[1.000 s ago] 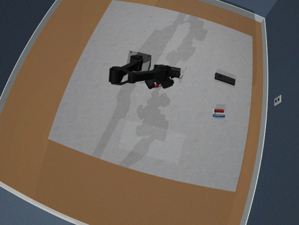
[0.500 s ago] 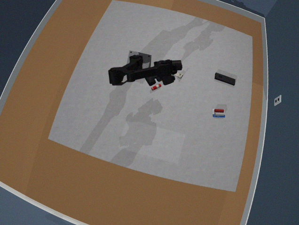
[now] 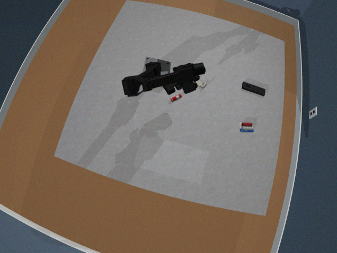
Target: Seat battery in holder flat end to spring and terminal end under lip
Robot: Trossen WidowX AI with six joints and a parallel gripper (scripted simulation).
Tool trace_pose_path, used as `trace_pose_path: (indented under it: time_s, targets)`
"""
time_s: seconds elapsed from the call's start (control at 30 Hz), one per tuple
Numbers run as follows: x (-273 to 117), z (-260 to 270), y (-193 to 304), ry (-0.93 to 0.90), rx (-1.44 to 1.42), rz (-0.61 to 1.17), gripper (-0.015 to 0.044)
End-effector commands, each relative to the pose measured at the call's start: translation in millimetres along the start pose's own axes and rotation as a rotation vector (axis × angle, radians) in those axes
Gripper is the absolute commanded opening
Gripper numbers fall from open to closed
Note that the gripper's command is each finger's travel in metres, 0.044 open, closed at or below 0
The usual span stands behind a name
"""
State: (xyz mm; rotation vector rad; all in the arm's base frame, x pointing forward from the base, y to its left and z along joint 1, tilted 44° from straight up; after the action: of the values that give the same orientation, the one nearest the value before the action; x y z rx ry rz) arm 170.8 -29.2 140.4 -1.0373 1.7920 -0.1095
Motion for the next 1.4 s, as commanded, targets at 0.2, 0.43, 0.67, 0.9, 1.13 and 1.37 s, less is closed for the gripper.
trace_pose_path:
  time_s: [0.2,0.43,0.67,0.9,1.13,1.37]
  targets:
    - [25,-6,-1,-0.008,-0.565,0.004,0.0227]
    - [49,-14,-1,-0.007,-1.11,0.002,0.0227]
    - [66,-21,1,0.001,-1.534,0.003,0.0227]
    - [66,-21,1,0.001,-1.534,0.003,0.0227]
    - [73,-20,1,-0.001,-1.534,0.003,0.0227]
    - [84,-19,0,-0.004,-1.534,0.003,0.0227]
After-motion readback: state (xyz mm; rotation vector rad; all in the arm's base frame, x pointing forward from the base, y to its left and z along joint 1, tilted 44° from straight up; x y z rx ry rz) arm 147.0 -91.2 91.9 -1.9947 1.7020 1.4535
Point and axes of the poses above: the point midway between the two fingers, 35 mm back from their tips, its own x axis out along the fingers, its own z axis across the jaws, y = z × x, the point moved 5 cm from there along -x, back along the fingers, and after that the axes turned 2 degrees about x, right-handed, at the moved point
